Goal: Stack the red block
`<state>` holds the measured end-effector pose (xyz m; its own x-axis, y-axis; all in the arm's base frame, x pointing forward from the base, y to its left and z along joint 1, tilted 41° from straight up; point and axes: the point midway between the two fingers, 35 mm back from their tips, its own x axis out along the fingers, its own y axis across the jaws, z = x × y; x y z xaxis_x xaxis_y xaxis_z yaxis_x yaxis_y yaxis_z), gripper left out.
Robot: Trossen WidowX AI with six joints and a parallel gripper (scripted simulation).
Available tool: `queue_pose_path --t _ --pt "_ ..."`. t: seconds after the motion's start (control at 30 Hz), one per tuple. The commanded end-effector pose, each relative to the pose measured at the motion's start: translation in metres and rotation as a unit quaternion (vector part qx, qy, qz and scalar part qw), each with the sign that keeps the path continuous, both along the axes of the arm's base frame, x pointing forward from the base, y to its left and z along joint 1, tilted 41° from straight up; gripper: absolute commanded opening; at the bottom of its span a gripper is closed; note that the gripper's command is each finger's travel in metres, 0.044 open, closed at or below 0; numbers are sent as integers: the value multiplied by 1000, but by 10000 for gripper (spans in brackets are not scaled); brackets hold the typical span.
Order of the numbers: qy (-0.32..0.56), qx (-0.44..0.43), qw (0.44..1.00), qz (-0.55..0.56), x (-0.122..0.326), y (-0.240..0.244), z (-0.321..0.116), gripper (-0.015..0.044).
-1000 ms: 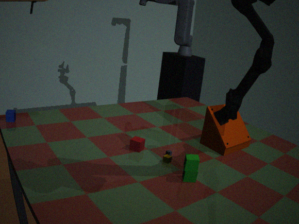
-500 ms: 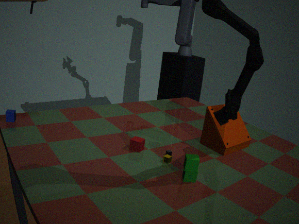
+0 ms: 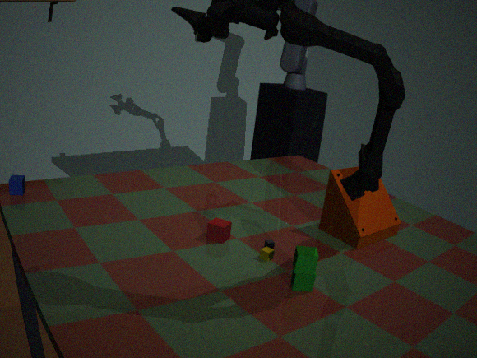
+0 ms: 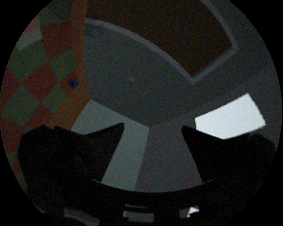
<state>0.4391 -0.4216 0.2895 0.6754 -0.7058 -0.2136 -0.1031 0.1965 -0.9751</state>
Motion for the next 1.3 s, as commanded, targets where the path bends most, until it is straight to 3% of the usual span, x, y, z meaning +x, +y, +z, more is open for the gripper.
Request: queue_pose_path --t 0.0,0.2,0.4,0.57,0.73,0.87,1.27 --pt "58 106 992 43 11 22 -75 440" --pt "138 265 950 87 8 67 -171 440" --pt "213 438 867 107 -16 130 -253 440" --pt "273 590 754 94 -54 191 -308 440" --pt "320 730 602 50 -99 255 -337 440" --pt "327 753 570 38 -107 272 -335 440" --pt "327 754 568 38 -106 277 -340 440"
